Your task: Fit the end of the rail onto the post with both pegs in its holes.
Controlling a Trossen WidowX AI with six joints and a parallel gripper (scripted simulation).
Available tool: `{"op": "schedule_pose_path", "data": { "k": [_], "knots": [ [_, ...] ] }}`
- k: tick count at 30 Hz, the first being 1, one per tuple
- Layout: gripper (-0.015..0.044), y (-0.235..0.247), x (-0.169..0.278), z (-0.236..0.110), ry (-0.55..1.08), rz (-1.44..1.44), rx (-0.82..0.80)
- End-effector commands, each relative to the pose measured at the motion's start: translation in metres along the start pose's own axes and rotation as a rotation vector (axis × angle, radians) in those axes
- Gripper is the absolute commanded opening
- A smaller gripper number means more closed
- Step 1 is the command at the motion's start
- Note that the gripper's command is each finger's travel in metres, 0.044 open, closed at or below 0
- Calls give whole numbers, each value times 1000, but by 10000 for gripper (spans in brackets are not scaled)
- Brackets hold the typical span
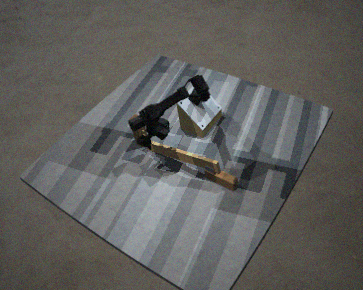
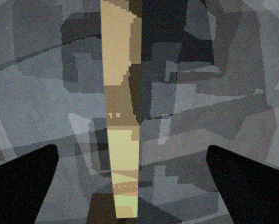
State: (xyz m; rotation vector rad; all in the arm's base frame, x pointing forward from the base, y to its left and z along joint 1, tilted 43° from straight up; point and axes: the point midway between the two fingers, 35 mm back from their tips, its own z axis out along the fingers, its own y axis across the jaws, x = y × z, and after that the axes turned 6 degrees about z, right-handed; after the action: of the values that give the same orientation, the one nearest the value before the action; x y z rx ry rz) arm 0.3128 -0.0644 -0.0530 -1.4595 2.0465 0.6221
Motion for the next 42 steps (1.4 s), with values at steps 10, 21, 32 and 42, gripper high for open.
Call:
{"op": "schedule_pose_path", "data": {
  "k": [10,21,32,42],
  "knots": [
    [440,3,1,25,-7,11,-12],
    [440,5,0,43,-8,11,-12],
    [440,6,0,56,-10,11,-13],
    [177,6,0,56,-10,11,-13]
  ]
}}
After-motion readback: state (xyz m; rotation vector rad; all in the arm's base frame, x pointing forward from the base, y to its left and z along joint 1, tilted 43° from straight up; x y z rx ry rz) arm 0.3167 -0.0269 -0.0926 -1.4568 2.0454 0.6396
